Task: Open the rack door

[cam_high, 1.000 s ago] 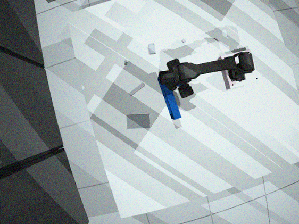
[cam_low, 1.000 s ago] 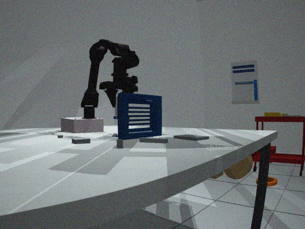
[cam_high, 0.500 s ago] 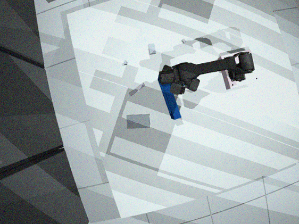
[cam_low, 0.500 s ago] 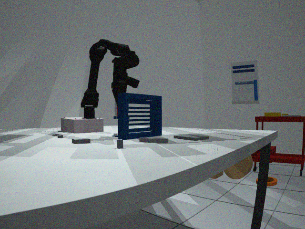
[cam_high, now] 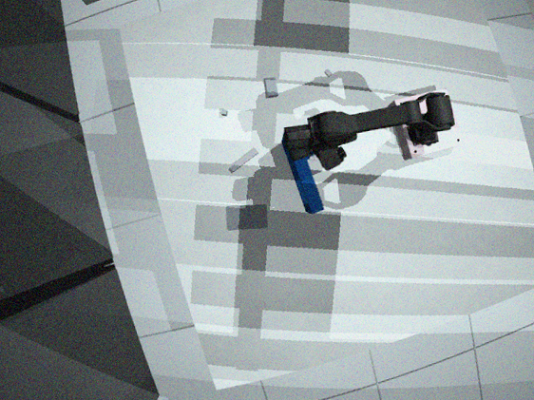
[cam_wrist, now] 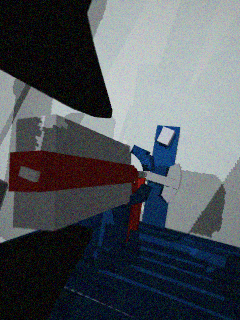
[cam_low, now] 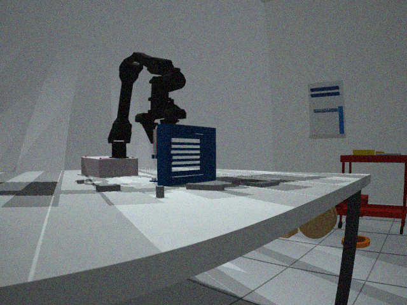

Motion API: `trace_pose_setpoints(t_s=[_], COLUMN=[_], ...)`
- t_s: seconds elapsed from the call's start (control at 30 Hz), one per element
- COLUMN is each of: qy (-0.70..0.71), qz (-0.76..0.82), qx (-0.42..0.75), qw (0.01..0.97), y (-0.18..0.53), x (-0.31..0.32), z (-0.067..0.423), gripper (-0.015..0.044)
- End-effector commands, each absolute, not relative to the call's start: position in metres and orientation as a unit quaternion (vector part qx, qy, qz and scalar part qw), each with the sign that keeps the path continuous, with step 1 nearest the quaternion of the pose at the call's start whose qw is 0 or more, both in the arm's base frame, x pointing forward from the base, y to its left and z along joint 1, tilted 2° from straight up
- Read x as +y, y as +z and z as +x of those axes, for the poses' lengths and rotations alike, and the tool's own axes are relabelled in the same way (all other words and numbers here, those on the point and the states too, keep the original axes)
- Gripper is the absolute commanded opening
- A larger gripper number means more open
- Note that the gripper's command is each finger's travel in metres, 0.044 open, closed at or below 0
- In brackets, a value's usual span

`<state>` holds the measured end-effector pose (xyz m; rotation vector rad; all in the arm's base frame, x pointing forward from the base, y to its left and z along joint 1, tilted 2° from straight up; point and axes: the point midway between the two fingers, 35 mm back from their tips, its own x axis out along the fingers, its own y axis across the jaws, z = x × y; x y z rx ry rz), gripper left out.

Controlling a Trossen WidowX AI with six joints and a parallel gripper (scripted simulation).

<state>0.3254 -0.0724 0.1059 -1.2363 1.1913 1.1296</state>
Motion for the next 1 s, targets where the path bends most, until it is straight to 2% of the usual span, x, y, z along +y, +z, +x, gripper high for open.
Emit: trace_pose_setpoints(t_s=[0.0,0.3,0.97], qy=[0.512,0.514,0.514], qz=[-0.556,-0.558,-0.558], qx=[0.453,0.451,0.451], qw=[0.473,0.471,0.471], y=[0.1055,0.1055,0.1055], x=[-0.0709,-0.0709,-0.0709], z=[0.3259,0.3259,0.3259], gripper=[0.0292,0.0292,0.0159])
